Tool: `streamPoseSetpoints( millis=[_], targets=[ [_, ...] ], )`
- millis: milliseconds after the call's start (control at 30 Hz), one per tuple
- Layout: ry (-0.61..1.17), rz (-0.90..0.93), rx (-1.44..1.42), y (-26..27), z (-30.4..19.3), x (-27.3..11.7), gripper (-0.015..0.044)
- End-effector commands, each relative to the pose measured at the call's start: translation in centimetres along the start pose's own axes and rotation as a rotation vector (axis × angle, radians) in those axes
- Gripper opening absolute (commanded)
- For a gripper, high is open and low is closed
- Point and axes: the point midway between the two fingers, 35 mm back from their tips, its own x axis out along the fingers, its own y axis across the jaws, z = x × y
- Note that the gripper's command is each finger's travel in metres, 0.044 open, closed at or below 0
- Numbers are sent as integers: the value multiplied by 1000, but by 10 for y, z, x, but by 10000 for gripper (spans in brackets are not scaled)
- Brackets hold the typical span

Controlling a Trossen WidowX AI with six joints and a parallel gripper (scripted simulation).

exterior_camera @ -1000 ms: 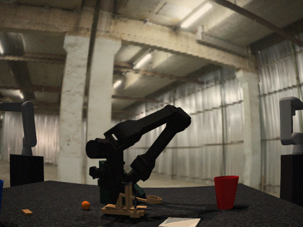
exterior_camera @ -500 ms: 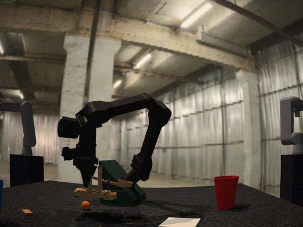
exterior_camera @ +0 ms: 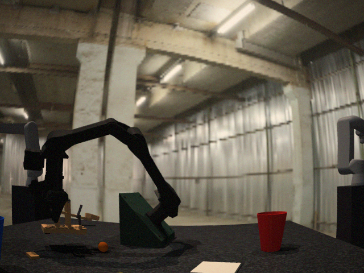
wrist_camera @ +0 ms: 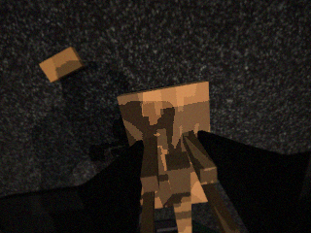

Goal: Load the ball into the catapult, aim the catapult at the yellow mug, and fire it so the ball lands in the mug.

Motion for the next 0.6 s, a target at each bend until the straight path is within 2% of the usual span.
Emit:
streamPoseSetpoints(
  millis=[0, 567],
  targets=[
    [7, 1, -59, -14, 9, 4, 0],
    [7, 1, -63, -12, 12, 18, 0]
  ],
)
